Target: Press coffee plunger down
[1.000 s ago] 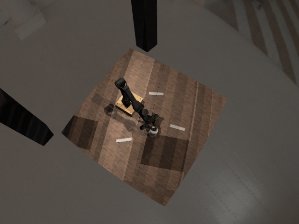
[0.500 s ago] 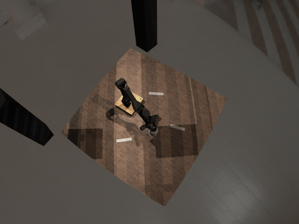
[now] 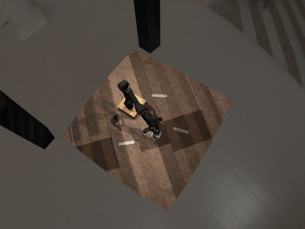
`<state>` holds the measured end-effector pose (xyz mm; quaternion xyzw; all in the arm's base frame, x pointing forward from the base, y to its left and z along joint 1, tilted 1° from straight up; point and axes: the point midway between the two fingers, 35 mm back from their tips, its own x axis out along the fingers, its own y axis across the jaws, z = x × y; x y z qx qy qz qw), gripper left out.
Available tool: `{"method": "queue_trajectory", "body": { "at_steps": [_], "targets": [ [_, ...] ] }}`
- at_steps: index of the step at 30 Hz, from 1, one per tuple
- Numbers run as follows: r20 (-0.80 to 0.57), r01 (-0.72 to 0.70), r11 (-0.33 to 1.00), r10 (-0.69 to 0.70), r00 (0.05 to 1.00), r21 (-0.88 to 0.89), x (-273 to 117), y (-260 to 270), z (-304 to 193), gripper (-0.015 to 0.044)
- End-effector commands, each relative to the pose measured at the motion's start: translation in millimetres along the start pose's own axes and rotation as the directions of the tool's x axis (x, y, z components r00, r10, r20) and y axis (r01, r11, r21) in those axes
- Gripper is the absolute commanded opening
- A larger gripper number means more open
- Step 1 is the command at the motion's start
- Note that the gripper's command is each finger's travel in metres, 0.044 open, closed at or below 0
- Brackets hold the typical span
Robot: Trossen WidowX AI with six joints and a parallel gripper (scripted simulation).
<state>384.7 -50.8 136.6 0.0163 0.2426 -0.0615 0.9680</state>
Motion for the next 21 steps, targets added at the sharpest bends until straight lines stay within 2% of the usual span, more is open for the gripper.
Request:
{"method": "queue_trajectory", "body": {
  "at_steps": [1,11,21],
  "targets": [
    [-0.014,0.002,1.0,-0.002,1.0,0.006,2.6,0.1,-4.0,0.0115],
    [0.0,0.0,1.0,0.0,1.0,0.0,0.2,0.0,0.0,0.0115],
    [0.0,0.0,1.0,0.0,1.0,0.0,0.2,0.0,0.0,0.0377]
  ]
}}
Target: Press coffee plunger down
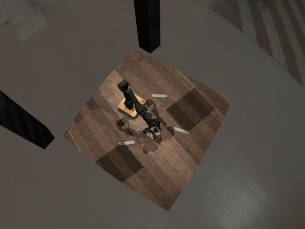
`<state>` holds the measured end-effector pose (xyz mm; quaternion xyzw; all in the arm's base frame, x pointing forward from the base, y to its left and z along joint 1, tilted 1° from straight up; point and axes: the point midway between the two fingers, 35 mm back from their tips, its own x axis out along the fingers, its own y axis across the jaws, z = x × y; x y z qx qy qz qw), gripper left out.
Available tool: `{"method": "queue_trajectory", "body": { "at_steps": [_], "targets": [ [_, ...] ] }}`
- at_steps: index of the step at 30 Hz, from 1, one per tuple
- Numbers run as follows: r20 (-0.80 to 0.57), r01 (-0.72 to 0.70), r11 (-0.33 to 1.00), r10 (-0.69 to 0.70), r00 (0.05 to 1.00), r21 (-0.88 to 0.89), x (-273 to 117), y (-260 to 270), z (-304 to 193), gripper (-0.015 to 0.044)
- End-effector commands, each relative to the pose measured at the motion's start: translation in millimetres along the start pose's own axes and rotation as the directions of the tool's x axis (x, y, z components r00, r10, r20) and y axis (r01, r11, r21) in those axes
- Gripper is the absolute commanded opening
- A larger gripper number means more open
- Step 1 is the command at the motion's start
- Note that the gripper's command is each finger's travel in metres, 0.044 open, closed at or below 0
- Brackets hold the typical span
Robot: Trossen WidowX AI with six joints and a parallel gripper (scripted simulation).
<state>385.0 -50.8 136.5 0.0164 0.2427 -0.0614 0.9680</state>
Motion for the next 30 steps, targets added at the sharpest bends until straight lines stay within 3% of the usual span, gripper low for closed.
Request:
{"method": "queue_trajectory", "body": {
  "at_steps": [1,3,8,15,30],
  "targets": [
    [0.0,0.0,1.0,0.0,1.0,0.0,0.0,0.0,0.0,0.0404],
    [0.0,0.0,1.0,0.0,1.0,0.0,0.0,0.0,0.0,0.044],
    [-0.002,0.001,1.0,-0.001,1.0,0.001,-8.9,-0.3,10.1,0.044],
    [-0.016,0.002,1.0,-0.002,1.0,0.005,-65.9,-1.0,53.9,0.044],
    [-0.016,0.001,1.0,-0.001,1.0,0.005,-63.9,-0.8,50.0,0.044]
  ]
}}
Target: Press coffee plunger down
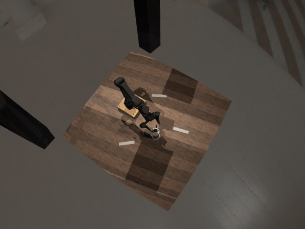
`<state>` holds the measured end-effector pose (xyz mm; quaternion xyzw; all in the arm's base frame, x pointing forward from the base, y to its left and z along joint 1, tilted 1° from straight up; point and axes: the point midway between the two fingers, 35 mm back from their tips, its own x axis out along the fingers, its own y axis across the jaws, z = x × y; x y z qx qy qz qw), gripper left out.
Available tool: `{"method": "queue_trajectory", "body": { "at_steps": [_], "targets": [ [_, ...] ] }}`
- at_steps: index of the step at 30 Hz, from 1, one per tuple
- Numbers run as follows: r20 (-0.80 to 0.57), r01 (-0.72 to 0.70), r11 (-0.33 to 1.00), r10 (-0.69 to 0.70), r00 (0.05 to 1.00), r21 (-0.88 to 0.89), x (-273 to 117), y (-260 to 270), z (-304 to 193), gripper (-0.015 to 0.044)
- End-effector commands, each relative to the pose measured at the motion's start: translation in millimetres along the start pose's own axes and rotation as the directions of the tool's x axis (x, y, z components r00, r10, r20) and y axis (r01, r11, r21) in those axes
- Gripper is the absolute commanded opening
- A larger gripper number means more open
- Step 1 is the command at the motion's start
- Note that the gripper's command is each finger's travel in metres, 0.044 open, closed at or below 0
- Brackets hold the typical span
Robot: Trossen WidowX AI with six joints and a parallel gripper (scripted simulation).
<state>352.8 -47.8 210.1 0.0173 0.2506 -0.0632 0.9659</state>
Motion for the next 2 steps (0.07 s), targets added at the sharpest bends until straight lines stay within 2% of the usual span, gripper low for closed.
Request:
{"method": "queue_trajectory", "body": {
  "at_steps": [1,2],
  "targets": [
    [0.0,-0.002,1.0,0.002,1.0,0.003,-0.6,0.2,0.3,0.044],
    [0.0,-0.002,1.0,0.002,1.0,0.003,-0.6,0.2,0.3,0.044]
  ]
}}
